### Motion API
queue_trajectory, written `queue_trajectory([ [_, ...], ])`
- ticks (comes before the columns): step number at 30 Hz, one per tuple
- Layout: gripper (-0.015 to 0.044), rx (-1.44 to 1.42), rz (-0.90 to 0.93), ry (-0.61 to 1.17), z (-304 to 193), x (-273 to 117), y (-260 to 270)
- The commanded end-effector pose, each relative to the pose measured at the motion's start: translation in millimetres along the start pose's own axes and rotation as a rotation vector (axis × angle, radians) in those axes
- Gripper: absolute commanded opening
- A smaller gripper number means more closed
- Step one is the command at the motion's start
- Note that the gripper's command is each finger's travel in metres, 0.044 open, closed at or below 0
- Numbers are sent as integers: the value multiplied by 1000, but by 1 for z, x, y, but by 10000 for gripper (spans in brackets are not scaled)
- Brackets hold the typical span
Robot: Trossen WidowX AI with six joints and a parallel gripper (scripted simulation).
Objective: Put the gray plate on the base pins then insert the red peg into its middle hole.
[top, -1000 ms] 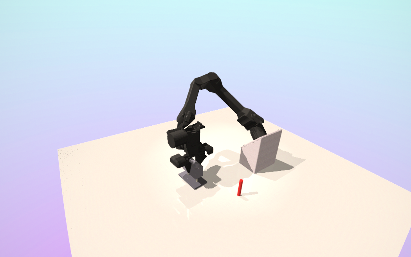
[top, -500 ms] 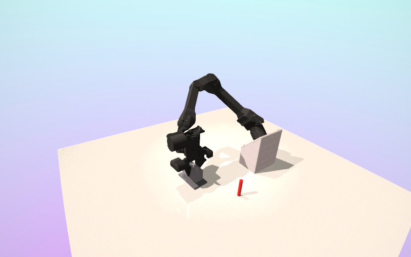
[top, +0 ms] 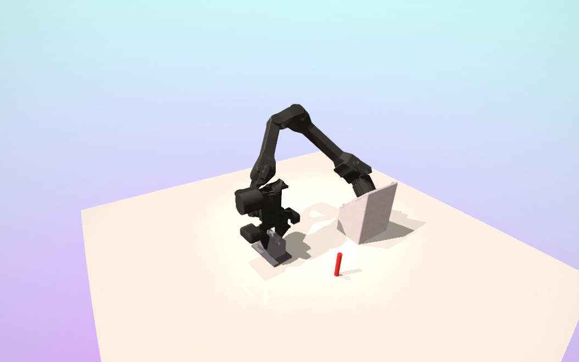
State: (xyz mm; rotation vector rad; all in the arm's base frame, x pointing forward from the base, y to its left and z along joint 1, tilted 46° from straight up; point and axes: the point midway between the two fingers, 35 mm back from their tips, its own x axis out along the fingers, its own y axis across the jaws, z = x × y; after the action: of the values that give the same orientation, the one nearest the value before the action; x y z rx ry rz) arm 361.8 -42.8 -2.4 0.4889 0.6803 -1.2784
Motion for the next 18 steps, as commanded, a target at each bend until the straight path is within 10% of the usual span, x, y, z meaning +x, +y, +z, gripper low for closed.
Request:
queue_trajectory([
  [1, 157, 0, 1, 0, 0, -1, 0],
  [12, 440, 0, 1, 0, 0, -1, 0],
  [18, 440, -4, 3, 6, -2, -24, 4],
])
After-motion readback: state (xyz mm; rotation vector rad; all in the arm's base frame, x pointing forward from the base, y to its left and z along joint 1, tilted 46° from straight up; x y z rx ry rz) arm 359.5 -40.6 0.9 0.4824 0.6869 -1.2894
